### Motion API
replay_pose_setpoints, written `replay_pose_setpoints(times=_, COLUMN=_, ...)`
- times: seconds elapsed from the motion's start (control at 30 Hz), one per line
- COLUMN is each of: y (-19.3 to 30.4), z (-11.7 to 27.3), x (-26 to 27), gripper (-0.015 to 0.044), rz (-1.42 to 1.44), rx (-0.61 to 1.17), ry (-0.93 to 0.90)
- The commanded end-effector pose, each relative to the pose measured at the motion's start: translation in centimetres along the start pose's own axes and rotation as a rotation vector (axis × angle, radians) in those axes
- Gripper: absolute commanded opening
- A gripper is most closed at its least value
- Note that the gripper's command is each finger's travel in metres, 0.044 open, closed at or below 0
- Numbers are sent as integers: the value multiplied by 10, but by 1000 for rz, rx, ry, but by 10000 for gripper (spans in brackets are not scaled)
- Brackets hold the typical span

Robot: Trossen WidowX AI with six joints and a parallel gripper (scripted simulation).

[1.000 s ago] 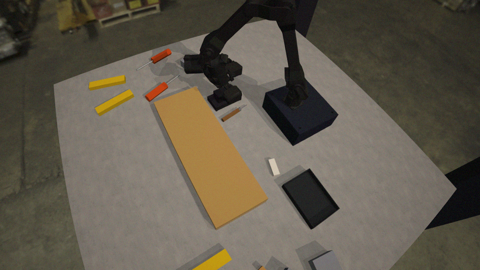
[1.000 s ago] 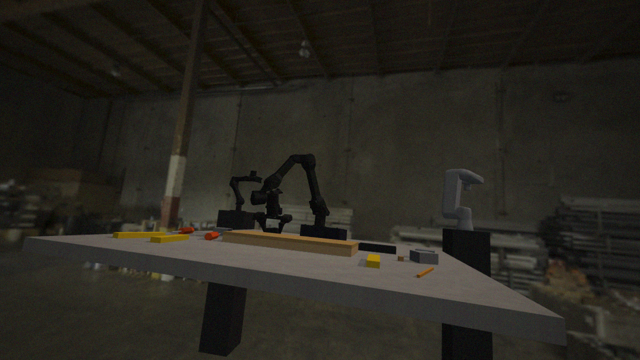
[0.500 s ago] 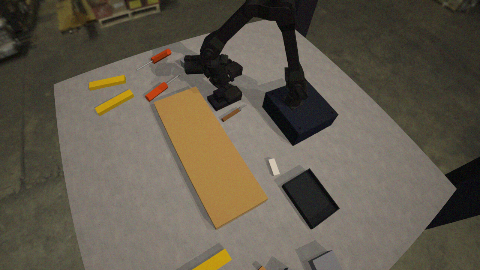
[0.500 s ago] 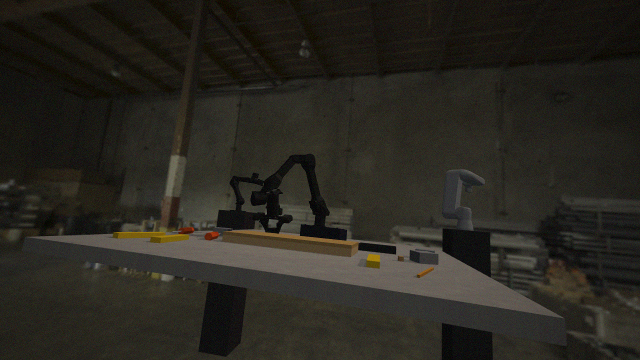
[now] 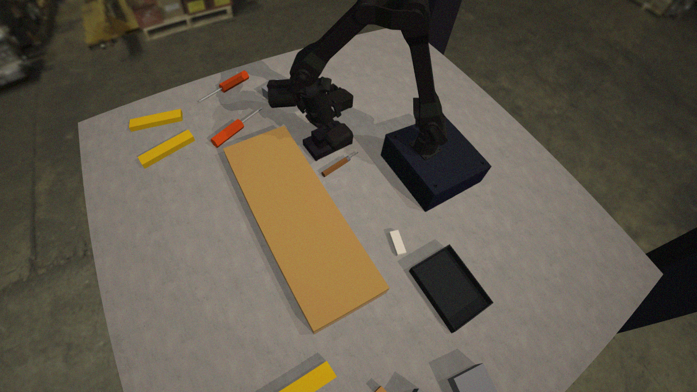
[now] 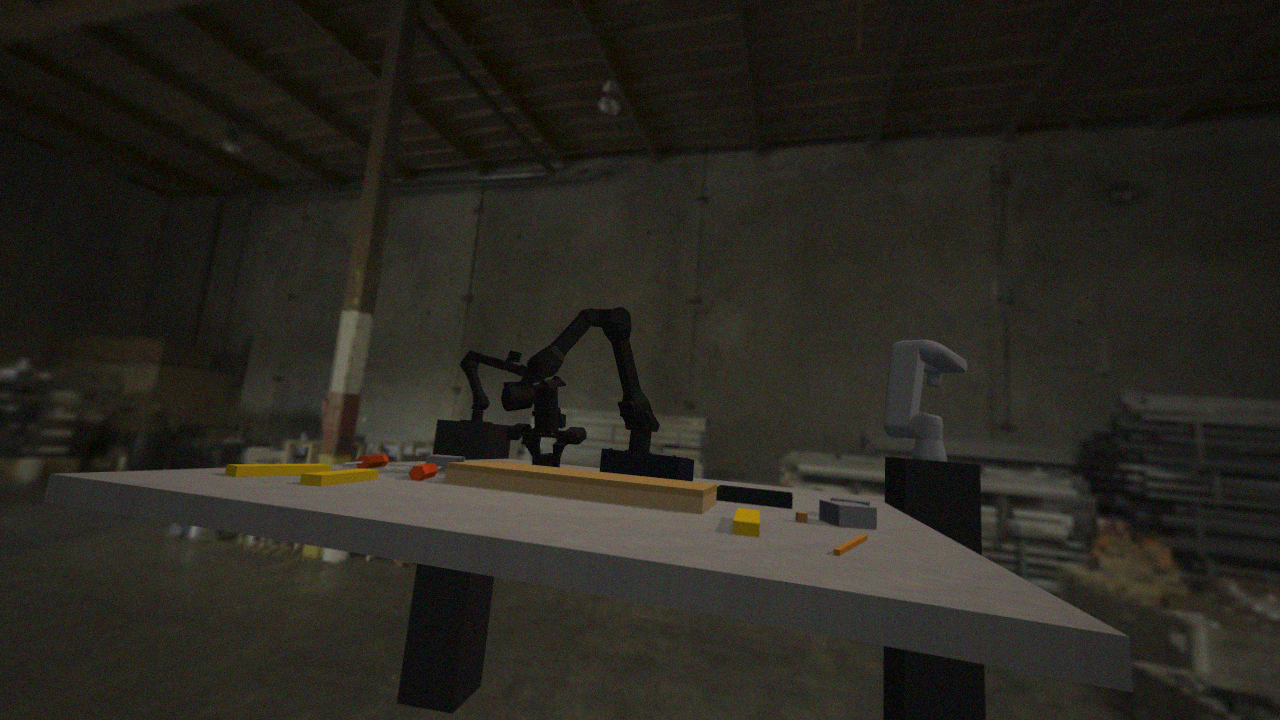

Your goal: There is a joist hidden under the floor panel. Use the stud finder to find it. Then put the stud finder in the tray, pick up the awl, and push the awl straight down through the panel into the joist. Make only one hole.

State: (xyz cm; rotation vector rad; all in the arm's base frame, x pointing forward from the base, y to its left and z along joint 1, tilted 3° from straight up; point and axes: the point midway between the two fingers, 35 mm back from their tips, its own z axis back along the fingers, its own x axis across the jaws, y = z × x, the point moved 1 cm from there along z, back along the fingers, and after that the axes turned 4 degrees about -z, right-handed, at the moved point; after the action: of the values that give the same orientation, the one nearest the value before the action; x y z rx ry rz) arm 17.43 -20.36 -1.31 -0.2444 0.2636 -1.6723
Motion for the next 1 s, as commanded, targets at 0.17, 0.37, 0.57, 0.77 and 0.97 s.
replay_pose_setpoints(times=0.17, y=-14, z=66, x=5, gripper=0, rz=-1, rx=18, ry=-11)
replay_pose_setpoints(times=0.37, y=-25, z=93, x=3, gripper=0, rz=-1, rx=18, ry=-11)
replay_pose_setpoints(times=0.57, y=-22, z=94, x=3, gripper=0, rz=56, rx=28, ry=-12)
replay_pose_setpoints(times=0.77, y=-12, z=97, x=6, gripper=0, rz=256, rx=65, ry=-21)
replay_pose_setpoints(times=0.97, y=-2, z=100, x=8, gripper=0, rz=466, rx=101, ry=-37)
